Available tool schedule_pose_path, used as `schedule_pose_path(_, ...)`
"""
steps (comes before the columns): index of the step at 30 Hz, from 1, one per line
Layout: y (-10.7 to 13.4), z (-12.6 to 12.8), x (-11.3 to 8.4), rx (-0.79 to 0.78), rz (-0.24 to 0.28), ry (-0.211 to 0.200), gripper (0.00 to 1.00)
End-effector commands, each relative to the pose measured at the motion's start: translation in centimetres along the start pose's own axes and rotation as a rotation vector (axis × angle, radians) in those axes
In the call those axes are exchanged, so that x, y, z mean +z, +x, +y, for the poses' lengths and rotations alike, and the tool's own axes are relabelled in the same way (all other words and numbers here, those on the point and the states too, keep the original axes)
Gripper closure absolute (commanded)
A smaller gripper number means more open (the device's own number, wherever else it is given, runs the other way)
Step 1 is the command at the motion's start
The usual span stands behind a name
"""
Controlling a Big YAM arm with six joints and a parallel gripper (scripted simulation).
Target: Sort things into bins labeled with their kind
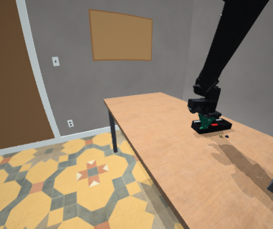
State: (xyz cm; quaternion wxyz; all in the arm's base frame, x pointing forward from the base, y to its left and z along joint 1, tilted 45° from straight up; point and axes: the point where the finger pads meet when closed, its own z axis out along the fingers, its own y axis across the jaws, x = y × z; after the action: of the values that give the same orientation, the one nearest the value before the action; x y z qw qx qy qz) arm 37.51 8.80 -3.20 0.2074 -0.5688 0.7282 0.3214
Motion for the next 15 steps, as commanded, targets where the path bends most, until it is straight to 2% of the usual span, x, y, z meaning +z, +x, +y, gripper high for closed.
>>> schedule_pose_path(1,1.3,-3.7,-1.7,-0.022,-0.012,0.044,0.96)
schedule_pose_path(2,1.7,-4.2,-1.7,-0.062,-0.011,0.044,0.96)
schedule_pose_path(15,6.1,-9.4,-2.0,-0.062,-0.010,0.047,0.96)
